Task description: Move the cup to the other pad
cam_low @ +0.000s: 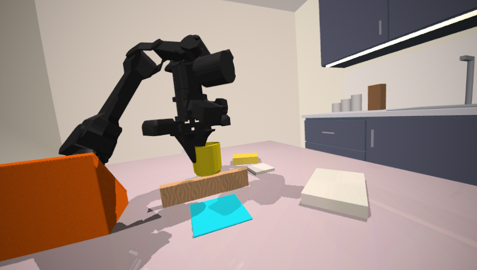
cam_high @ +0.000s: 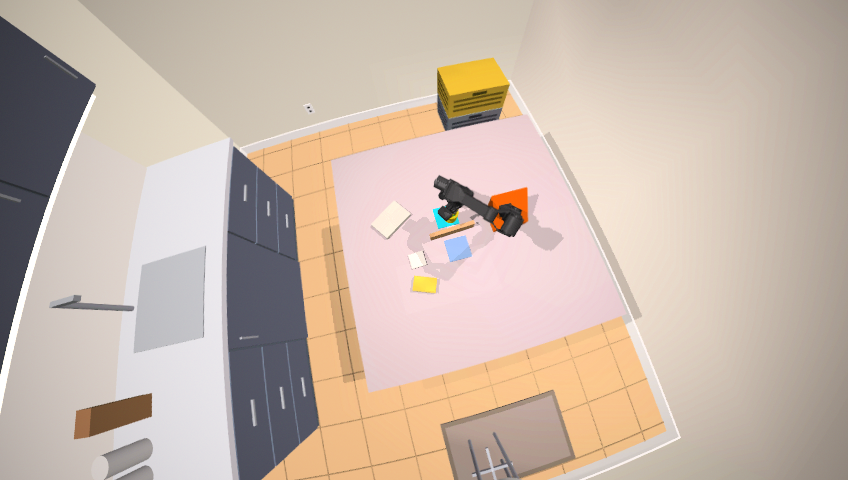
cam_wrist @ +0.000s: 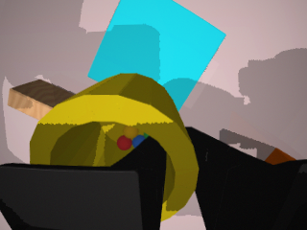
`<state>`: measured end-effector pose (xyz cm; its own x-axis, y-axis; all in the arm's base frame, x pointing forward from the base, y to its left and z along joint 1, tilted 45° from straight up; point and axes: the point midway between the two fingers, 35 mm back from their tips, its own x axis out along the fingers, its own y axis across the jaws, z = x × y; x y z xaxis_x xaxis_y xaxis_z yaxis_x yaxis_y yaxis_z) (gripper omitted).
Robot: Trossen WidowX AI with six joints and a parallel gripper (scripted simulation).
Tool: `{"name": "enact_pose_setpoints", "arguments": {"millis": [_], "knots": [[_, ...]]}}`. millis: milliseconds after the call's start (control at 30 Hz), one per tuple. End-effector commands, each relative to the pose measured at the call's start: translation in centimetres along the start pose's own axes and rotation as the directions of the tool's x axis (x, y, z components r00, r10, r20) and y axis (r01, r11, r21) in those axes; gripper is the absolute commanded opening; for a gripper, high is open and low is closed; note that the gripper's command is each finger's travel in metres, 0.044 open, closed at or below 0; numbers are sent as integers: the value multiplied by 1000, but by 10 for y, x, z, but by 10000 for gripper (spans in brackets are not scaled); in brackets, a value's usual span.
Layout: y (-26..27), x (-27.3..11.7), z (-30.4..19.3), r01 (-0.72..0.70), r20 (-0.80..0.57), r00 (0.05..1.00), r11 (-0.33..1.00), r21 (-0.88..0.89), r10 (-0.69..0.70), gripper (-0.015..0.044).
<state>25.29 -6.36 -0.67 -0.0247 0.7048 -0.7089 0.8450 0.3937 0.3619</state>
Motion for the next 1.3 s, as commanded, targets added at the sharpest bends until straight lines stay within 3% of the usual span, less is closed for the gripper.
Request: {"name": "enact_pose_setpoints", "arguments": {"millis": [0, 633, 1267], "knots": [[-4, -2, 11, 3, 7, 1000, 1000, -7, -3, 0], [-18, -2, 40, 3, 9, 1000, 1000, -7, -3, 0], [-18, 26, 42, 2, 9, 1000, 1000, -8, -2, 0]]}}
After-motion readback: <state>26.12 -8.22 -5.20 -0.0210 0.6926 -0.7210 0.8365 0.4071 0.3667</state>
